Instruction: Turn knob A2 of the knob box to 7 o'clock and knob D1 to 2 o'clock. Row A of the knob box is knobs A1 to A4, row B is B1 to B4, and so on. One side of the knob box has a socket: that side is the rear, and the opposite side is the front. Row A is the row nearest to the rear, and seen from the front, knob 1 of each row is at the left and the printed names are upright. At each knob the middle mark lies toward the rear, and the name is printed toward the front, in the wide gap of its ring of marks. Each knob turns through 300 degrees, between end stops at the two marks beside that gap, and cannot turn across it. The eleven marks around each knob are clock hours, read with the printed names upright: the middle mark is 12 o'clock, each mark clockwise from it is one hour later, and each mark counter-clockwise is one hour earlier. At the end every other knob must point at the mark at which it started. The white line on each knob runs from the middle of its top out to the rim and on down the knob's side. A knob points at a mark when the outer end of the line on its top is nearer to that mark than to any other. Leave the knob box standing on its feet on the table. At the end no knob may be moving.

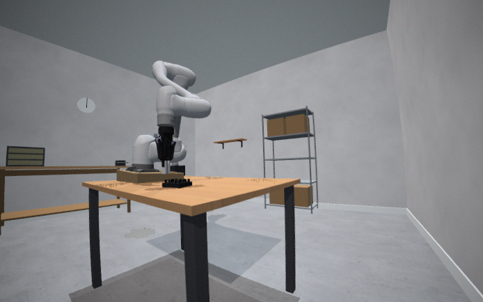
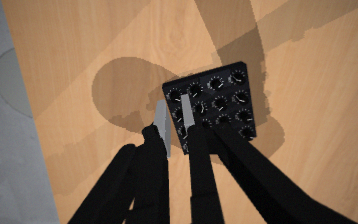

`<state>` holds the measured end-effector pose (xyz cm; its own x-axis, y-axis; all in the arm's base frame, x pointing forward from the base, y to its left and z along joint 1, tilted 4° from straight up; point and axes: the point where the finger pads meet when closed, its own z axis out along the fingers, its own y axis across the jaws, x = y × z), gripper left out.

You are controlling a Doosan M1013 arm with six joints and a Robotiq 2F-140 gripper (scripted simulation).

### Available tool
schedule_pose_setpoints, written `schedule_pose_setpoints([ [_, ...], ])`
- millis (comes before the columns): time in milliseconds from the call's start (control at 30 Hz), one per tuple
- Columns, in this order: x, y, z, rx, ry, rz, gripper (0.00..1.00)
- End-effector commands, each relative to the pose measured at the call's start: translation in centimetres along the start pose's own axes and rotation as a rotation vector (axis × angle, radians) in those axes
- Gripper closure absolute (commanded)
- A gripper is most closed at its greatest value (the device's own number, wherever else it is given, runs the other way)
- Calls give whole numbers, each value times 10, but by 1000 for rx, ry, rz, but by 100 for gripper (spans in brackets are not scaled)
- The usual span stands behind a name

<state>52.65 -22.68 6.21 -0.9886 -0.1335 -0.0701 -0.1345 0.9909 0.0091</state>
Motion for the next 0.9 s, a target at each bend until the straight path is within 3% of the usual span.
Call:
schedule_pose_setpoints([
  [0,0,0,0,0,0,0,88],
  [367,0,0,-1,0,0,-29,88],
  [867,0,0,-6,0,0,-537,88],
])
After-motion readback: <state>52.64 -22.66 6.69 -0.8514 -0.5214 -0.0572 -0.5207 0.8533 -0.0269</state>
